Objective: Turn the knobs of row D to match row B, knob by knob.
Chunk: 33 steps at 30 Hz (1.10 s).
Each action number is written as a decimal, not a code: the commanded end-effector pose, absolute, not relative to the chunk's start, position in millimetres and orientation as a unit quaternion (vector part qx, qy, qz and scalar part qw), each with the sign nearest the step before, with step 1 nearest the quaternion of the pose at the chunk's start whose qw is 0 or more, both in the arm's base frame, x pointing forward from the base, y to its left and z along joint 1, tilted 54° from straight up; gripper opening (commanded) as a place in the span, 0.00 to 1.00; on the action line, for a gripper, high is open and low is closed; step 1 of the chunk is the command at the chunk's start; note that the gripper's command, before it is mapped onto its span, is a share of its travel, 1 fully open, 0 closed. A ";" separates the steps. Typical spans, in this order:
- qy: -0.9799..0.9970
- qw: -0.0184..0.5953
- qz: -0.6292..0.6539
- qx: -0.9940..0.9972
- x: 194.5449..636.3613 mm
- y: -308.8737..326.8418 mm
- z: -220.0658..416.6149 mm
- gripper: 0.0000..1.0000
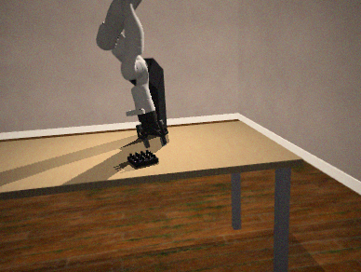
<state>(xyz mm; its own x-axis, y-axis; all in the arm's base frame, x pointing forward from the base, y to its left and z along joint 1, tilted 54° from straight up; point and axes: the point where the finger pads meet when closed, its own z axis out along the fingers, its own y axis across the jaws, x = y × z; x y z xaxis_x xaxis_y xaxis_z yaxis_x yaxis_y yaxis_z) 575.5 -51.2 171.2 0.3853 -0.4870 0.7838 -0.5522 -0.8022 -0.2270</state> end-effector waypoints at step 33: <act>-0.364 0.035 0.453 0.813 557.1 -57.6 143.8 1.00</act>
